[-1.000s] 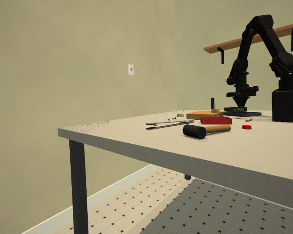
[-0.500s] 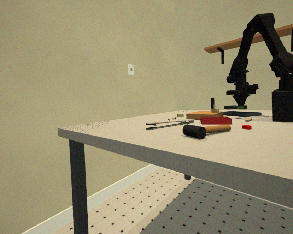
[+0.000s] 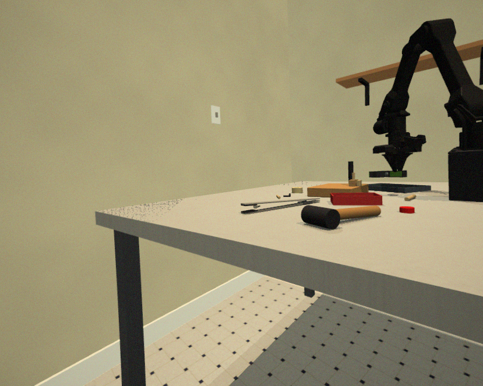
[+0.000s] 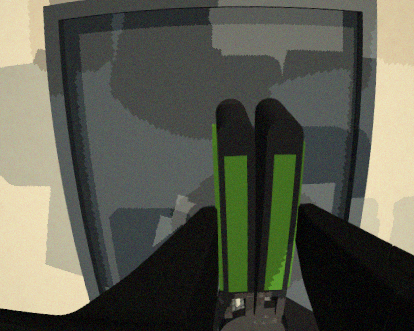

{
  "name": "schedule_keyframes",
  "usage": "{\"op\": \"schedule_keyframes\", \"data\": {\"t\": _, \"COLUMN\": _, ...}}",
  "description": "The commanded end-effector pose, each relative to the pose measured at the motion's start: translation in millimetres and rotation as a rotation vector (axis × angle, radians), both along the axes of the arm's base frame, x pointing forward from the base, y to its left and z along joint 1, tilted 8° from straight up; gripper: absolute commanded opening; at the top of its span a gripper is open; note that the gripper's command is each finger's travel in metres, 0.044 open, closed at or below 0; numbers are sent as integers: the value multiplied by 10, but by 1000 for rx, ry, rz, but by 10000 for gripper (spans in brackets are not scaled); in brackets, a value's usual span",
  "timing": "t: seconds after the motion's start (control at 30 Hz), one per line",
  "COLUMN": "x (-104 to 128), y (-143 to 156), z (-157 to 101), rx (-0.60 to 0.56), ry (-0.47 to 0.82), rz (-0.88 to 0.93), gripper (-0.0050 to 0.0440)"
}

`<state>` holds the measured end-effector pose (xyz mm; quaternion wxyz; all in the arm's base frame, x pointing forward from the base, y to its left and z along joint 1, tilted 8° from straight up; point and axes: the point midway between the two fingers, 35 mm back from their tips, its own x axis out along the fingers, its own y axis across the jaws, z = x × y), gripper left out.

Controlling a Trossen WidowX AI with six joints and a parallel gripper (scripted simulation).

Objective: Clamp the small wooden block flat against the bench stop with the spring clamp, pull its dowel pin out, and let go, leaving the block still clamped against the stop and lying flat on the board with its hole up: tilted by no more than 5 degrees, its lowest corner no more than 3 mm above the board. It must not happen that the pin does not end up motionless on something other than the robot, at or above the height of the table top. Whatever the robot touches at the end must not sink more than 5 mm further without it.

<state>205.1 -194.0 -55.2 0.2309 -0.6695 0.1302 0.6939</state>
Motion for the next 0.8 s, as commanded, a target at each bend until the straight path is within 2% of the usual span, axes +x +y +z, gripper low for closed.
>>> {"op": "schedule_keyframes", "data": {"t": 0.0, "x": 36, "y": -48, "z": 85, "rx": -16, "ry": -15, "rz": 2, "gripper": 0}}
{"op": "schedule_keyframes", "data": {"t": 0.77, "x": 28, "y": -67, "z": 270, "rx": -16, "ry": -14, "rz": 1, "gripper": 0}}
